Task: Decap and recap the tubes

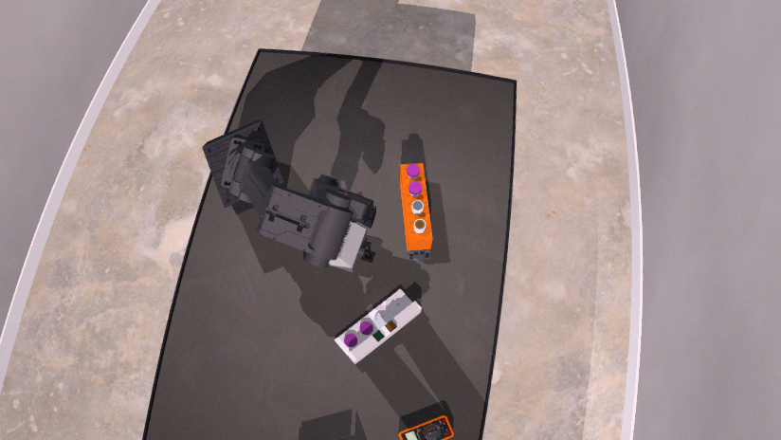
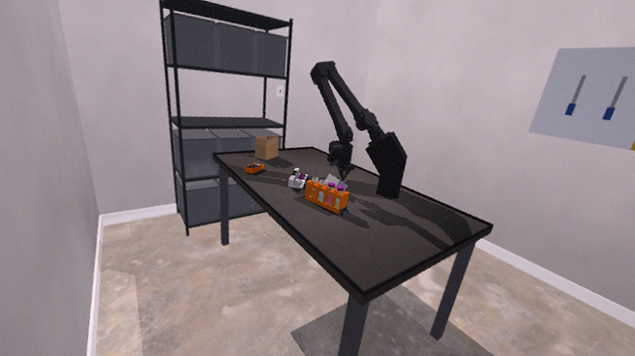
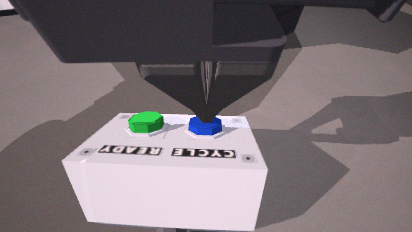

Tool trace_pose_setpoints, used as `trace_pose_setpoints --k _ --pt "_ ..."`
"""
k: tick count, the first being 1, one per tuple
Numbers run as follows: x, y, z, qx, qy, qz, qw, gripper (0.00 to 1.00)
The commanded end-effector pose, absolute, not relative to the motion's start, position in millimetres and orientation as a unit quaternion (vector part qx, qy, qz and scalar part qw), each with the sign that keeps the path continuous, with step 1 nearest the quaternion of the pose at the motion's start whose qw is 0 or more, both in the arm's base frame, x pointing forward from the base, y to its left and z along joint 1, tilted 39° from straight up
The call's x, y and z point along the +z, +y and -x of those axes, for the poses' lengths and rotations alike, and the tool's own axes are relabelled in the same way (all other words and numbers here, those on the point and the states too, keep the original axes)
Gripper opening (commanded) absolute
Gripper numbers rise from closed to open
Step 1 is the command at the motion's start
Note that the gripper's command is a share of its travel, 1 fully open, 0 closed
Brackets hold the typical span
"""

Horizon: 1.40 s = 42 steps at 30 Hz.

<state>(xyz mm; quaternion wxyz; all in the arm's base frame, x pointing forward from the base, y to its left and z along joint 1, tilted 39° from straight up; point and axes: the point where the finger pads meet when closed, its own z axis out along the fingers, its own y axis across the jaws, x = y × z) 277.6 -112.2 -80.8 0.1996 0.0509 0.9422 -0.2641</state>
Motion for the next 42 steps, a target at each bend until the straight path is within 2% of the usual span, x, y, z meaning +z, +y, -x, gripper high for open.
trace_pose_setpoints --k 1,42 --pt "-82.4 -117.3 -284.8 -0.264 0.941 -0.056 0.206 0.00" --pt "-83.6 -118.1 -285.3 -0.264 0.941 -0.056 0.206 0.00"
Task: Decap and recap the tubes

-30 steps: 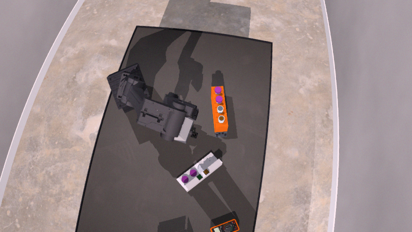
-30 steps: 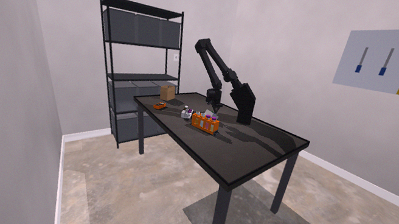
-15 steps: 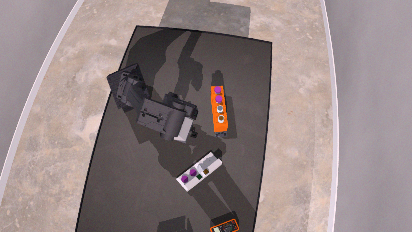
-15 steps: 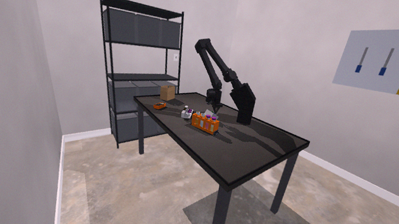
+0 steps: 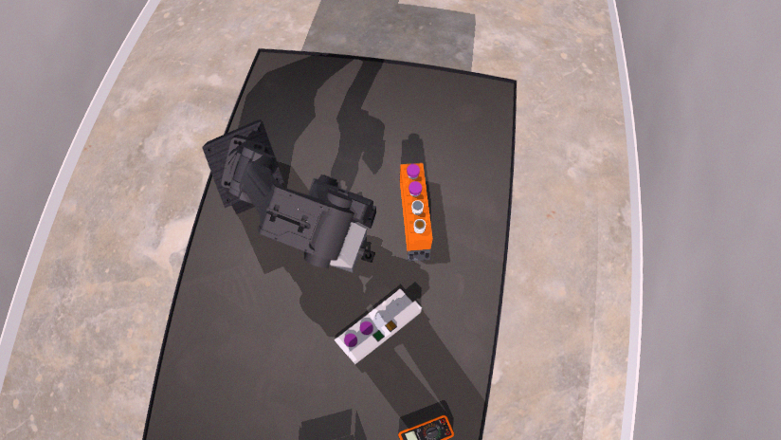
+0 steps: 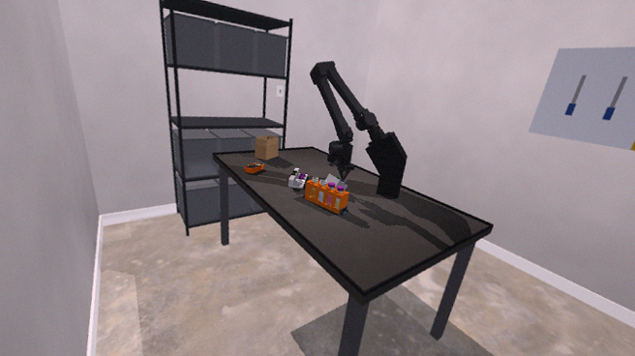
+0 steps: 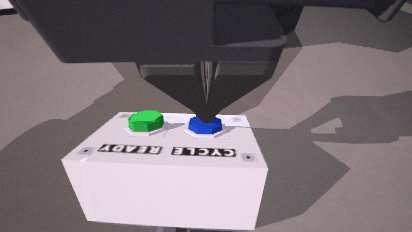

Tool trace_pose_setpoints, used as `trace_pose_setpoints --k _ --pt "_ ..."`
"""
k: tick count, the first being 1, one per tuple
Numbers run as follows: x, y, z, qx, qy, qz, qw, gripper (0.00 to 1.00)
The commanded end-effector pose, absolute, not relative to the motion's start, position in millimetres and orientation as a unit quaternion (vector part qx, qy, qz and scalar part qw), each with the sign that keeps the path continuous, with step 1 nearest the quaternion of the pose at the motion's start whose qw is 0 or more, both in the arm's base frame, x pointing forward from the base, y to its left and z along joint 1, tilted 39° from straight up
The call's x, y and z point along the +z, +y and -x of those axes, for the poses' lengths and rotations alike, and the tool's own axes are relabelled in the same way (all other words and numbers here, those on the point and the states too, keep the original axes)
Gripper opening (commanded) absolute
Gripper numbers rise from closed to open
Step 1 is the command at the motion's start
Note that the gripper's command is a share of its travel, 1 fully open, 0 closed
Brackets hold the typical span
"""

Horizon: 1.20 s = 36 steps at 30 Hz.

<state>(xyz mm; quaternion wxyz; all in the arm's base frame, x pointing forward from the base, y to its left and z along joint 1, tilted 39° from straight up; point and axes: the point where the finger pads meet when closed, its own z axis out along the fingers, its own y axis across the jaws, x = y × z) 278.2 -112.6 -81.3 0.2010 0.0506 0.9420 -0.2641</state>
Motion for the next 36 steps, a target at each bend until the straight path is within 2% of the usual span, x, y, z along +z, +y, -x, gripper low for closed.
trace_pose_setpoints --k 1,36 --pt "-83.6 -118.1 -285.3 -0.264 0.941 -0.056 0.206 0.00" --pt "-84.8 -118.9 -285.8 -0.264 0.941 -0.056 0.205 0.00"
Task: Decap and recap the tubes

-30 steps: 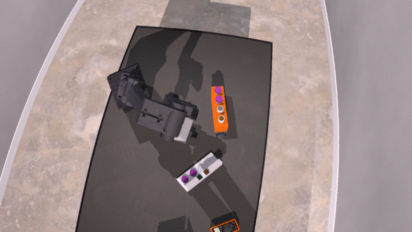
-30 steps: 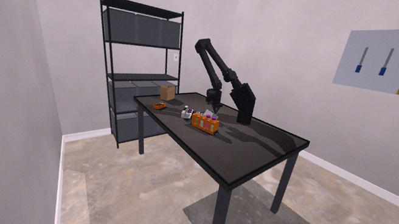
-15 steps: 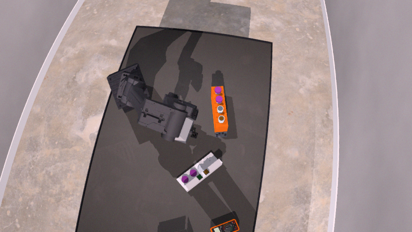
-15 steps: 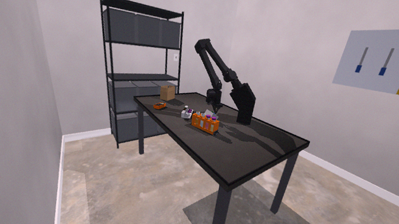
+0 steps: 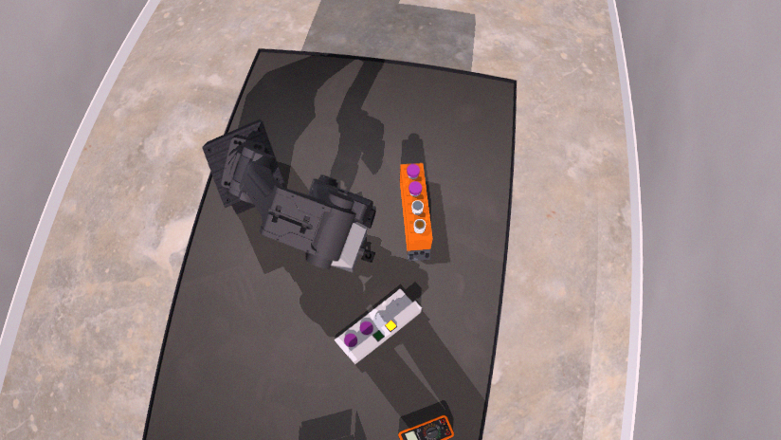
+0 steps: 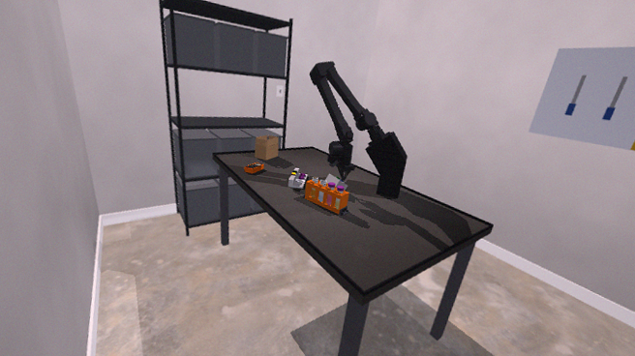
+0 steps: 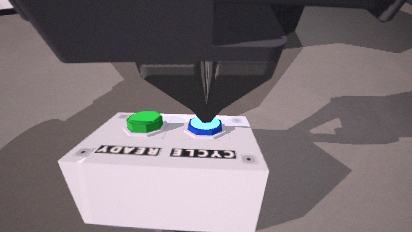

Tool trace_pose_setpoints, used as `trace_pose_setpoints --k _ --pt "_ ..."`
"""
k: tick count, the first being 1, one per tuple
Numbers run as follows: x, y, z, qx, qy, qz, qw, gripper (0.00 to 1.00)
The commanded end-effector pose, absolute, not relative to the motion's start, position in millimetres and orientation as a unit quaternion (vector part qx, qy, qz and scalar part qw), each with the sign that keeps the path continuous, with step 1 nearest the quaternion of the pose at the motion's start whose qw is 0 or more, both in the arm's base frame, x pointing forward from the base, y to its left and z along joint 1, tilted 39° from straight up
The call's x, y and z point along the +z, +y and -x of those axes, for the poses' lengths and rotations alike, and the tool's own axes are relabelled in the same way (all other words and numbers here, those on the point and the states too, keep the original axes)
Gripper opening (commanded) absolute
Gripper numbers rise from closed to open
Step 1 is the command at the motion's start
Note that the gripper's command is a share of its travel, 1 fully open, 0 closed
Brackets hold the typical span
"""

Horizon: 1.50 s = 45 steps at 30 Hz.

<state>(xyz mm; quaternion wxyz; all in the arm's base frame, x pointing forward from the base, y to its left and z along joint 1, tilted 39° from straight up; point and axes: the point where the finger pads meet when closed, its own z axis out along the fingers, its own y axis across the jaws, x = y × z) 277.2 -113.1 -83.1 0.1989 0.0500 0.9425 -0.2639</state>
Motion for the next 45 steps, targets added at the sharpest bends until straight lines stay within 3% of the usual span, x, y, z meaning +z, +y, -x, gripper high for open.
trace_pose_setpoints --k 1,45 --pt "-84.8 -118.9 -285.8 -0.264 0.941 -0.056 0.205 0.00" --pt "-85.9 -119.7 -286.3 -0.264 0.941 -0.057 0.206 0.00"
